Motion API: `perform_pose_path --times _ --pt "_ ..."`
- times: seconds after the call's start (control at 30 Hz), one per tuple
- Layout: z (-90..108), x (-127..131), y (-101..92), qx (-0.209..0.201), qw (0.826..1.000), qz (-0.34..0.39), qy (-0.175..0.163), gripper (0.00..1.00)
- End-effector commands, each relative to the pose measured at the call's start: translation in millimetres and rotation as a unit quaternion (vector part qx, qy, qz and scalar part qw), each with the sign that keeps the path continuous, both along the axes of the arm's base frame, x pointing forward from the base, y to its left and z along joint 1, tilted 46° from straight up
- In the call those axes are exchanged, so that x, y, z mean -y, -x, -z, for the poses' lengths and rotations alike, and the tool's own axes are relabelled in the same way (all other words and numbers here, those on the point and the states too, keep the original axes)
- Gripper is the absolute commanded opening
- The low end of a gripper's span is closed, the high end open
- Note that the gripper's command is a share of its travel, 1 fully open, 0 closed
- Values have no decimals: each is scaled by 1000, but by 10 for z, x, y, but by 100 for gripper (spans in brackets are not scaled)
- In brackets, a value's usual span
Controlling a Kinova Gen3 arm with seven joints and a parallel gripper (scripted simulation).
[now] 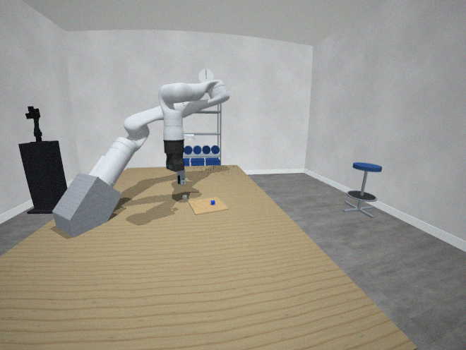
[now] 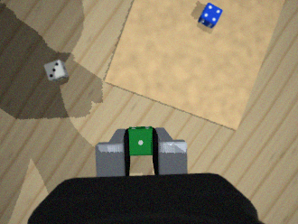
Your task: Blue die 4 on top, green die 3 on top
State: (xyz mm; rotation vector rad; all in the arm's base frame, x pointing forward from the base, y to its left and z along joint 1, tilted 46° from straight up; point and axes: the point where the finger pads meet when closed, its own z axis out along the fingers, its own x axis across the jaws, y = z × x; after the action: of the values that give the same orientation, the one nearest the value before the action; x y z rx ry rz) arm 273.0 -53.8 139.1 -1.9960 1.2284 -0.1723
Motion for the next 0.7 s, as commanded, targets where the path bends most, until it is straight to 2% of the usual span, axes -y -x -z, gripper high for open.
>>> perform_pose_path --times 0.0,0.47,0.53,0.67 --pt "-9 1 -6 3 1000 -4 3 34" --pt "-54 -38 -50 55 994 -78 58 34" --pt "-54 -38 -50 55 994 -78 58 34" --pt "-75 -56 -70 79 987 -112 82 34"
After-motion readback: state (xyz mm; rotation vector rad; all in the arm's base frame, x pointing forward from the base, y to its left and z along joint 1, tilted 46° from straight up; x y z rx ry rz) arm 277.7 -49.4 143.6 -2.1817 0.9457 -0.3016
